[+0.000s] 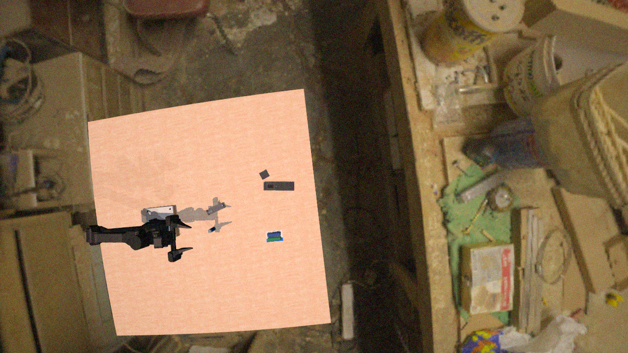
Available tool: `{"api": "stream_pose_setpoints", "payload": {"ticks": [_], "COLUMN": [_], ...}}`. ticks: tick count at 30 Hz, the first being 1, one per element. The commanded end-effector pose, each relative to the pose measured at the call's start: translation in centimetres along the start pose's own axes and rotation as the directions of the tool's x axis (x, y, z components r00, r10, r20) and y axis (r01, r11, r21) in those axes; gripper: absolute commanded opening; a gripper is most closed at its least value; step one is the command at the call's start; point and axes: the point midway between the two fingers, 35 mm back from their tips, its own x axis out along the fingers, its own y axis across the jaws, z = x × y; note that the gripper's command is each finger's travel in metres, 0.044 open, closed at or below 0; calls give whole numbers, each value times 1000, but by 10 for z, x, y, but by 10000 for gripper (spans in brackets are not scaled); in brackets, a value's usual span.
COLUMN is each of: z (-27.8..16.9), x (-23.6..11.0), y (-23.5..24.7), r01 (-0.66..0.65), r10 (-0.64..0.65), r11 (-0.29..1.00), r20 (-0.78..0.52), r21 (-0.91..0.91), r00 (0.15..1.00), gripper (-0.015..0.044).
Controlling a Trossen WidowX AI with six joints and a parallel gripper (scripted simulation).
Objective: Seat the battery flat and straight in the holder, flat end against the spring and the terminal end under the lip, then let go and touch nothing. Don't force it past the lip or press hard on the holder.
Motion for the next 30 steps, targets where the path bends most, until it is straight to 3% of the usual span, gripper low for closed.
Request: {"api": "stream_pose_setpoints", "payload": {"ticks": [1, 5, 8, 11, 16, 20, 21, 30], "z": [-2, -54, -99, -139, -188, -204, -205, -205], "x": [1, 16, 17, 6, -32, -68, -73, -76], "y": [0, -9, -17, -23, -30, -33, -33, -33], "r01": [1, -68, -261, -521, -903, -1000, -998, -995], "r10": [-1, -26, -42, -48, -29, 7, 14, 19], "r11": [1000, 951, 836, 670, 308, 3, -37, -70], "r20": [-14, -294, -531, -732, -951, -1000, -999, -997], "r21": [-15, -303, -482, -528, -300, 1, 40, 72], "r00": [1000, 955, 846, 680, 307, -1, -41, -73], "gripper": [374, 269, 190, 111, 0, 0, 0, 0]}}
